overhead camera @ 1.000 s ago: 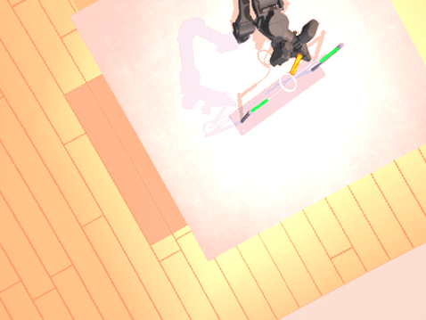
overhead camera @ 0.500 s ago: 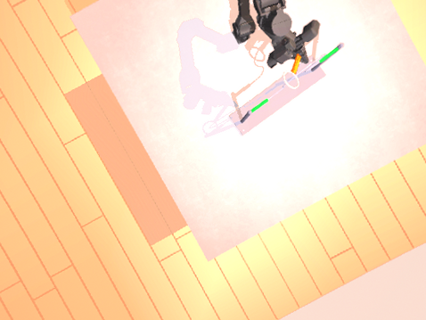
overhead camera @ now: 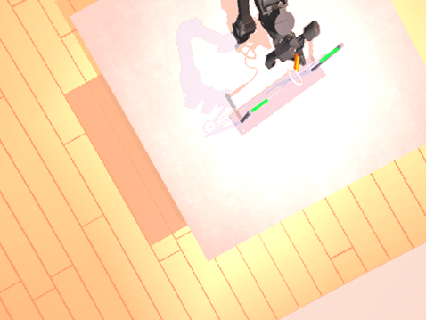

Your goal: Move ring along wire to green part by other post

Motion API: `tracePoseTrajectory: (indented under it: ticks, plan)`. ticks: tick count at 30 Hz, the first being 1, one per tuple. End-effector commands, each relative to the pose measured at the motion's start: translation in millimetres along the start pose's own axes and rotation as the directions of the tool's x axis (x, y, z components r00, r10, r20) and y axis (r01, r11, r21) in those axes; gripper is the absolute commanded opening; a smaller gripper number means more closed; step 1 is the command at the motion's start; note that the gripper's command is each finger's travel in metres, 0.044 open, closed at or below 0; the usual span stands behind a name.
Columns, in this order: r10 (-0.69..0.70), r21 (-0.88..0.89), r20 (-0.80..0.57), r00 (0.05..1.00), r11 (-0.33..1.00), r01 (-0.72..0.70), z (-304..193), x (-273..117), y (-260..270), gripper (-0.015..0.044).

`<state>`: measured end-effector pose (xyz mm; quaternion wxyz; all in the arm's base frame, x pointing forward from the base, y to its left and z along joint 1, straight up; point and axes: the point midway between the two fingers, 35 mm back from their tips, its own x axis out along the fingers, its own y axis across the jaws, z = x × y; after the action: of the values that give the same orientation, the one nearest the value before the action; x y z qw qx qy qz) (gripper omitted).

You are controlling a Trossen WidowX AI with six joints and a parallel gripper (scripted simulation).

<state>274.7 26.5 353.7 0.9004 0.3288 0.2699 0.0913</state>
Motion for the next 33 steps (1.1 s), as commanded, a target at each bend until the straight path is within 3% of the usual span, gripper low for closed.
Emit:
tracePoseTrajectory:
  ticks: [1, 33]
  plan:
    - [-0.022, -0.047, 0.009, 1.000, 0.999, 0.022, 1, 0, -1, -0.0150]
    - [-0.202, -0.388, 0.104, 0.974, 0.893, 0.227, 5, -1, -19, -0.0150]
